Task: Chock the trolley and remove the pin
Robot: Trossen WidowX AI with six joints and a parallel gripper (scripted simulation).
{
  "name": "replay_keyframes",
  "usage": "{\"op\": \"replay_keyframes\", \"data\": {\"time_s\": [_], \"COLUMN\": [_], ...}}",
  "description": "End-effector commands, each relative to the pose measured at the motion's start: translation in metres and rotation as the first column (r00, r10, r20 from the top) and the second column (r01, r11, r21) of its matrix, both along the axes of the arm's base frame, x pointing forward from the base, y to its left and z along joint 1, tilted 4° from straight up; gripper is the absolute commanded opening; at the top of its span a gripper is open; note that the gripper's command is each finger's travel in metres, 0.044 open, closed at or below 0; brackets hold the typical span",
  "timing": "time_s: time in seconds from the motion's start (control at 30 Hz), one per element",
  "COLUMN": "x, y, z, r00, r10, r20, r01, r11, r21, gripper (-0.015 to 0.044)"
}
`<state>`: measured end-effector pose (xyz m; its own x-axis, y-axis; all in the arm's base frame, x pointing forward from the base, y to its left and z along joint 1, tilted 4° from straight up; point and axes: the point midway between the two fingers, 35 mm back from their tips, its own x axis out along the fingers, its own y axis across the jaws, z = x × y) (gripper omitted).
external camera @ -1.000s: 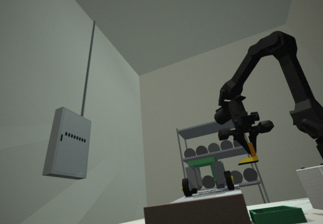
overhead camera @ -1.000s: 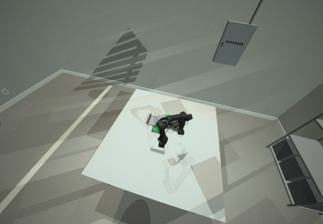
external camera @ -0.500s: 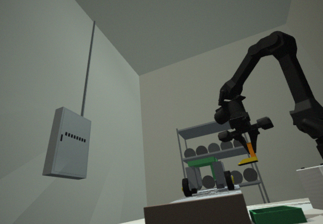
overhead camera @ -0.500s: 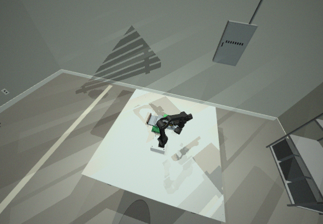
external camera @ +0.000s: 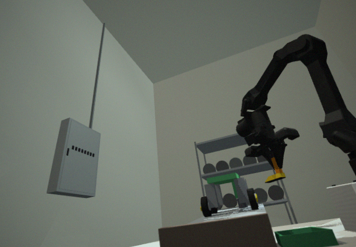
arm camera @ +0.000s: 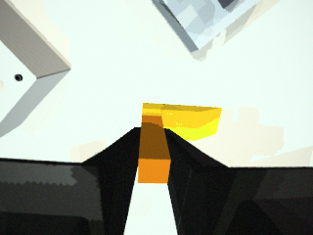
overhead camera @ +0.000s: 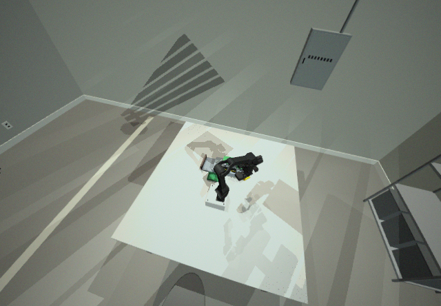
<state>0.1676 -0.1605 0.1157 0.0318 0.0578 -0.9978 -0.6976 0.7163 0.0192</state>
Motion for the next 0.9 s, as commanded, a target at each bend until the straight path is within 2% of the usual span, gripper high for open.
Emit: {"op": "replay_keyframes", "data": {"time_s": [0.0,0.27,0.57,0.87], "x": [0.0000,0.0000,0.0000,0.0008], "y": [-0.0011,-0.0011,-0.0011,0.0017], "z": [0.0011,0.0011,0.0012,0.0010], "r00": [0.991,0.915,0.751,0.732], "r10": [-0.135,-0.402,-0.659,-0.680], "r20": [-0.008,-0.024,-0.042,-0.044], "r01": [0.135,0.402,0.660,0.681], "r11": [0.991,0.916,0.752,0.732], "r21": [-0.001,0.003,0.003,0.003], "gripper": [0.0000,0.0000,0.0000,0.0000]}}
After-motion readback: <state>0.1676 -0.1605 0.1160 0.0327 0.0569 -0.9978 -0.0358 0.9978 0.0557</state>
